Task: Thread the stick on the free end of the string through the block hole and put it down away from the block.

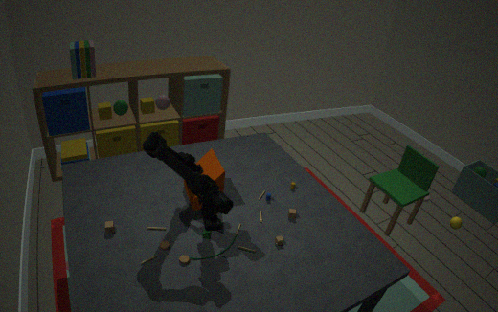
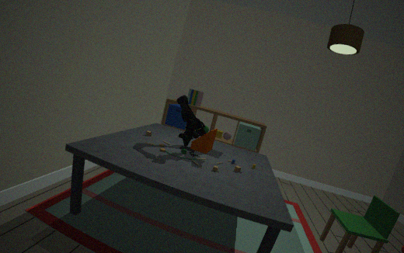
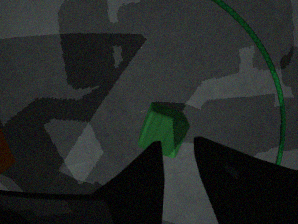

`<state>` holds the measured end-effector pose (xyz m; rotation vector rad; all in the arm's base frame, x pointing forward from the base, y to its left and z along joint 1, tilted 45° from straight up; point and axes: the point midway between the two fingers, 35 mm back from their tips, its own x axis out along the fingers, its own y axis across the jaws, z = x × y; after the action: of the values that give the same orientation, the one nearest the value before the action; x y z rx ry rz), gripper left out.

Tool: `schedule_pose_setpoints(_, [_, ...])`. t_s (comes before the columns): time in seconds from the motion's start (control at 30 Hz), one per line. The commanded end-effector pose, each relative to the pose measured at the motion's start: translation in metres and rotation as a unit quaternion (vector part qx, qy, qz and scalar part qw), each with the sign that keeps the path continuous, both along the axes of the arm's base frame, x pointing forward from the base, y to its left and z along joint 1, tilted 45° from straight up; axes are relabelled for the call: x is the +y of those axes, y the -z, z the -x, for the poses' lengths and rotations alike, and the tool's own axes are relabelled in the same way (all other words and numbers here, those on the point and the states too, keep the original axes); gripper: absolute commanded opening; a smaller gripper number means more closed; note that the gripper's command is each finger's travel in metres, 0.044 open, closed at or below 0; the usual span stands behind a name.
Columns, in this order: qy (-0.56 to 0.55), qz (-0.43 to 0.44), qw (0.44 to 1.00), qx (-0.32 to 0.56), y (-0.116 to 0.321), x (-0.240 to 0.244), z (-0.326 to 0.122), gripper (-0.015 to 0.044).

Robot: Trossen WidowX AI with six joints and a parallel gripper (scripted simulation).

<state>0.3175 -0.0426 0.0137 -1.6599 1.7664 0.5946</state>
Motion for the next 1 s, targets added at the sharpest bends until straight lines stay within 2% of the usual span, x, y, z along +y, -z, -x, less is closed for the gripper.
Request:
schedule_pose_setpoints(0.0, [0.0,0.0,1.0,0.0,0.0,0.0,0.0,0.0184])
schedule_pose_setpoints(0.07, [0.0,0.0,1.0,0.0,0.0,0.0,0.0,0.0236])
schedule_pose_setpoints(0.13, [0.0,0.0,1.0,0.0,0.0,0.0,0.0,0.0237])
schedule_pose_setpoints(0.43, [0.0,0.0,1.0,0.0,0.0,0.0,0.0,0.0001])
schedule_pose_setpoints(0.93, [0.0,0.0,1.0,0.0,0.0,0.0,0.0,0.0])
schedule_pose_setpoints(0.97, [-0.008,0.0,1.0,0.007,0.0015,0.0017,-0.0008,0.0026])
